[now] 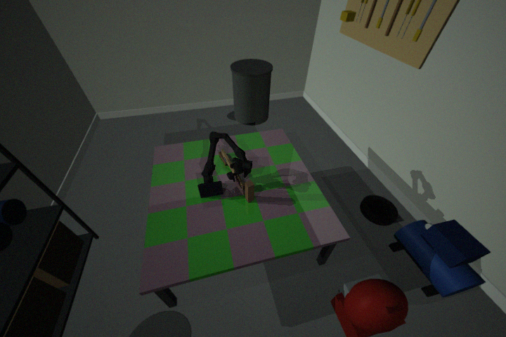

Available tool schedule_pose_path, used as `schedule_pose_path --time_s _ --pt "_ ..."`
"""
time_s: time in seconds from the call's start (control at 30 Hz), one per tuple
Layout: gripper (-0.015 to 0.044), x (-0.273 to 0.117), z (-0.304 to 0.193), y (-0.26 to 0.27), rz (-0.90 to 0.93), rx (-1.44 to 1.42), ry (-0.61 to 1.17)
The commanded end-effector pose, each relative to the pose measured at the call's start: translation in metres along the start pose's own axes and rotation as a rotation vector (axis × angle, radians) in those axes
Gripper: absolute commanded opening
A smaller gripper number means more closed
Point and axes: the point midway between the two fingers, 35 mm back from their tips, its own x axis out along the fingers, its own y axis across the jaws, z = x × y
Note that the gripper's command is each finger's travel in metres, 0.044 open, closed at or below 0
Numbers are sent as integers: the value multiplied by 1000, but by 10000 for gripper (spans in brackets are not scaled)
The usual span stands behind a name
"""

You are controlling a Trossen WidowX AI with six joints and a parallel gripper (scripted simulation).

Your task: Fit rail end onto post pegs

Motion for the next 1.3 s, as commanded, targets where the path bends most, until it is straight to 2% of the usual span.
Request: schedule_pose_path --time_s 0.0,0.37,0.83,1.07,1.1,1.27 --pt "440 7 1 1 0 3 -7" --pt "440 21 3 2 -1 2 -10" --pt "72 21 3 2 -1 2 -10" --pt "26 21 3 2 -1 2 -10" --pt "0 21 3 2 -1 2 -10" --pt "0 21 3 2 -1 2 -10"
